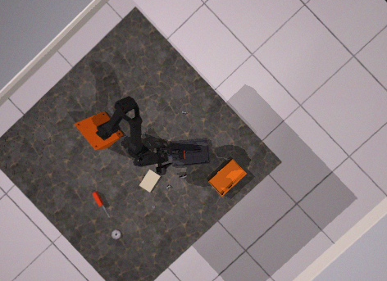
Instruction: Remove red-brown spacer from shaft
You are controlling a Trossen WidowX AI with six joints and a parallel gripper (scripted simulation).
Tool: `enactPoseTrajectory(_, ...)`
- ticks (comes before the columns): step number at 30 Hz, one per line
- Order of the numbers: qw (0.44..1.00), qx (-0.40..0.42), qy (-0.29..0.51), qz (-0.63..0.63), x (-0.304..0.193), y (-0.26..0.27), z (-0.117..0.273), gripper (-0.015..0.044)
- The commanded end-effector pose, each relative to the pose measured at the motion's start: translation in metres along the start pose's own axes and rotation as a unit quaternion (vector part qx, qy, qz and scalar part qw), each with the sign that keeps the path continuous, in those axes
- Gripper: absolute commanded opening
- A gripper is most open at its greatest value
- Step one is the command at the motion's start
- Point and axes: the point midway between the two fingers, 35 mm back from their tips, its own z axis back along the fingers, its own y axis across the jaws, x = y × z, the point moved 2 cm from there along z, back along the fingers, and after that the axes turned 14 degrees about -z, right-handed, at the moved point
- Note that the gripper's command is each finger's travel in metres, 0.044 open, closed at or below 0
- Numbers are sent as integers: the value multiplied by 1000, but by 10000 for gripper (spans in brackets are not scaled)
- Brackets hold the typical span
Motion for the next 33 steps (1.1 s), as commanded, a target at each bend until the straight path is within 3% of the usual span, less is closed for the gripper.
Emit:
enactPoseTrajectory(1,1000,0,0,0,0,0,0,414)
enactPoseTrajectory(15,1000,0,0,0,0,0,0,46)
enactPoseTrajectory(22,1000,0,0,0,0,0,0,0)
enactPoseTrajectory(33,1000,-2,-1,0,-4,-1,4,0)
